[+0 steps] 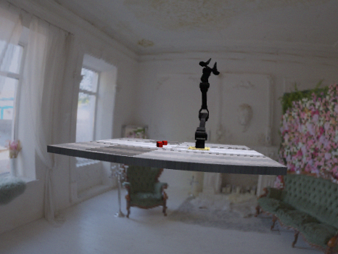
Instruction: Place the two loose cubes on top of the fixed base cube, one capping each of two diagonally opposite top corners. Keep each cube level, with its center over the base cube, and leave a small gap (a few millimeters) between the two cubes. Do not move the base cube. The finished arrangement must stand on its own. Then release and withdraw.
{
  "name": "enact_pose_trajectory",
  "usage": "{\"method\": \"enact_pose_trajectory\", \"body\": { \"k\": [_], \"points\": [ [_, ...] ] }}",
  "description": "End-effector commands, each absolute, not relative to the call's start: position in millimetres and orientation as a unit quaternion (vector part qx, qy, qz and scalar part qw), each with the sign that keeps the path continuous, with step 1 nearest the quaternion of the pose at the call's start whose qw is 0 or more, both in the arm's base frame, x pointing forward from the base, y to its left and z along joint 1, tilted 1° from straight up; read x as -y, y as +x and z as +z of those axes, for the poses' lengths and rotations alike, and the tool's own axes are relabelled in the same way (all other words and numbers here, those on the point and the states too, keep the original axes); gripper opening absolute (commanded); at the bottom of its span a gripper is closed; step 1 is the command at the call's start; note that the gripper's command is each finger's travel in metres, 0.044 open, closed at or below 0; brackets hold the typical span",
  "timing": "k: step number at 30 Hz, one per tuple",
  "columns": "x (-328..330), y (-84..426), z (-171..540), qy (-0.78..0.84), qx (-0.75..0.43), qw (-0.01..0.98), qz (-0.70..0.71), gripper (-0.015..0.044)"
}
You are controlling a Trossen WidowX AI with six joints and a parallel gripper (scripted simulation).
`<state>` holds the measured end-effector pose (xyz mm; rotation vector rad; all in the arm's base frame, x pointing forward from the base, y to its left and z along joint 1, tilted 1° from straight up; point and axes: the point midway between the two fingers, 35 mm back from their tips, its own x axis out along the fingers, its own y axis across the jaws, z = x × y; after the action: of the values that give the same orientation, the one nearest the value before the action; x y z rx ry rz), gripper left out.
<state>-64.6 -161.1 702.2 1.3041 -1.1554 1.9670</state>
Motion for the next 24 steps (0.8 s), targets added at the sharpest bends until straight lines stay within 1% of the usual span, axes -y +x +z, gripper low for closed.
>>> {"method": "enact_pose_trajectory", "body": {
  "k": [1,12,24],
  "points": [
    [115.3,-68.7,708.9,0.451,0.418,0.323,0.720,0.0265],
    [8.6,-58.1,712.0,0.361,0.396,0.483,0.692,0.0265],
    [-93.2,-10.3,693.4,0.248,0.352,0.639,0.637,0.0265]
  ]
}}
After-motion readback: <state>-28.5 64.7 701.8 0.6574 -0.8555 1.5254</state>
